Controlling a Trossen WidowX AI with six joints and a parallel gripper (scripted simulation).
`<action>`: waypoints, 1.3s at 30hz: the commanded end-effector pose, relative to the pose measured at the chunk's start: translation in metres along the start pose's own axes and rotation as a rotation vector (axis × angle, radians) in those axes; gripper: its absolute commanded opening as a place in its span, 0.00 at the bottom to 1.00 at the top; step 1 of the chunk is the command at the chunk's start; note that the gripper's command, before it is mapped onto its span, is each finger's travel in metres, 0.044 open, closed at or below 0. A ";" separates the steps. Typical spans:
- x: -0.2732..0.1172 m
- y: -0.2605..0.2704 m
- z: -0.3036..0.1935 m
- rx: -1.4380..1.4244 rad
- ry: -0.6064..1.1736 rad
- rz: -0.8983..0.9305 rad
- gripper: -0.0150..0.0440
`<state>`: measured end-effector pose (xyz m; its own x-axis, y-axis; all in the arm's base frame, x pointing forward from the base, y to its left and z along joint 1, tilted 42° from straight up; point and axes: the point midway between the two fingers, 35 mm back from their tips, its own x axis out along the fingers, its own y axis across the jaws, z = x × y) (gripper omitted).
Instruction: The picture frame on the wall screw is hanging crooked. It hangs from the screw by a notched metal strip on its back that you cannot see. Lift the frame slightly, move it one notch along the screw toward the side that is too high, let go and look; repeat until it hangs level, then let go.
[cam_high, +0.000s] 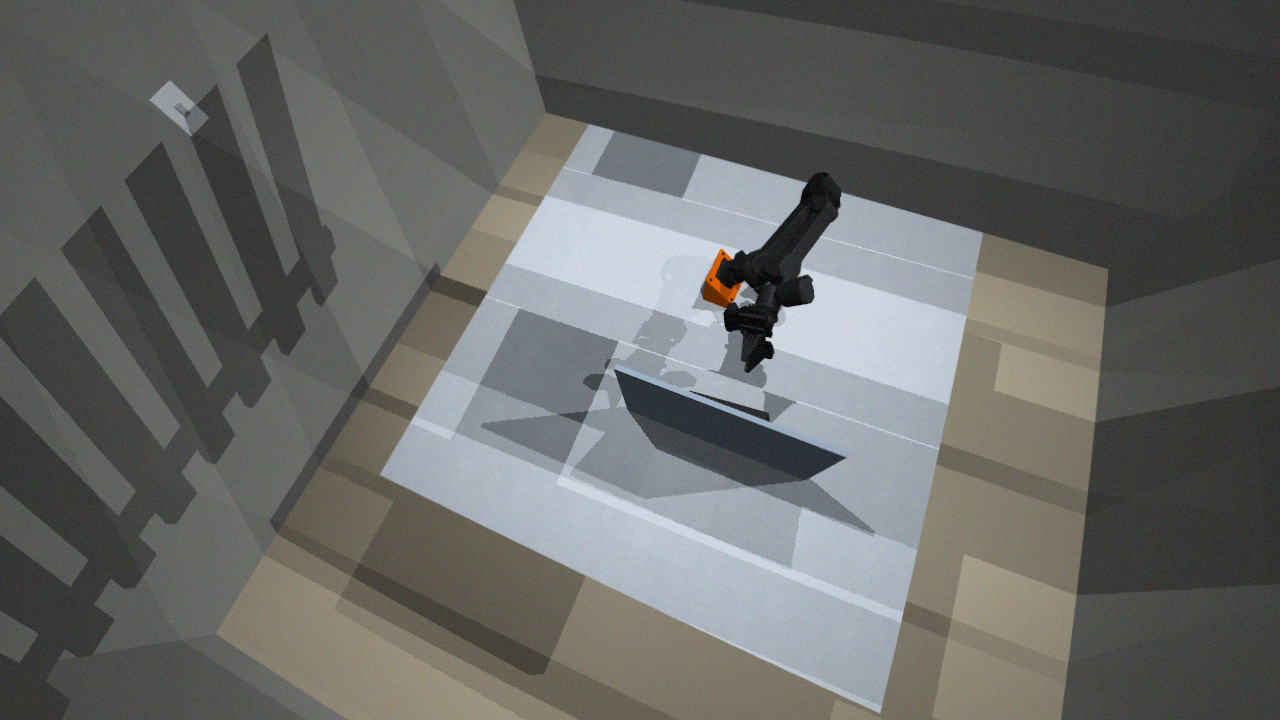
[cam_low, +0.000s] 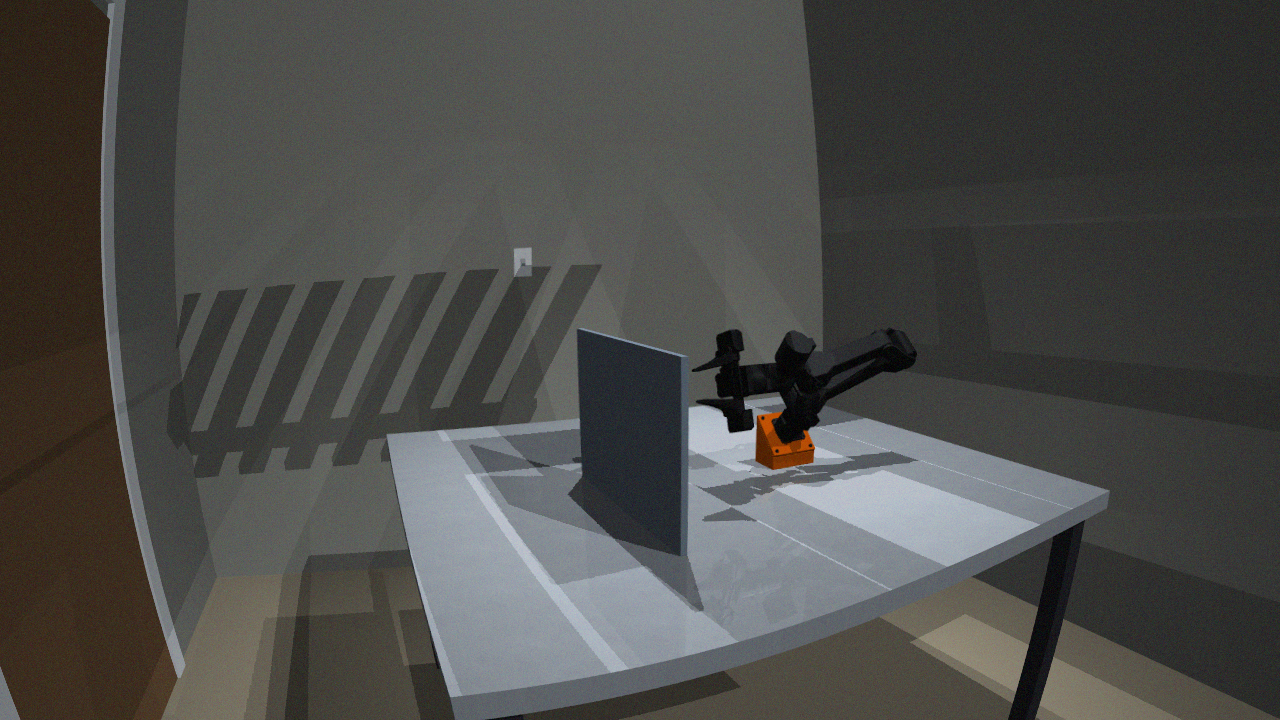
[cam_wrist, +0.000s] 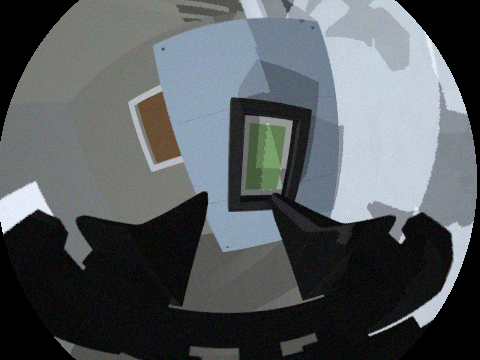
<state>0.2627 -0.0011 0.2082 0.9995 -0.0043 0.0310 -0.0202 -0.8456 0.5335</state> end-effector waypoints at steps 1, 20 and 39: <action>0.018 0.003 -0.004 -0.005 0.002 0.006 0.69; 0.066 0.000 0.002 -0.005 0.004 0.008 0.69; 0.087 0.001 0.001 -0.005 0.005 0.008 0.69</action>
<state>0.3443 -0.0021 0.2079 0.9994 -0.0060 0.0332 -0.0228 -0.8456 0.5333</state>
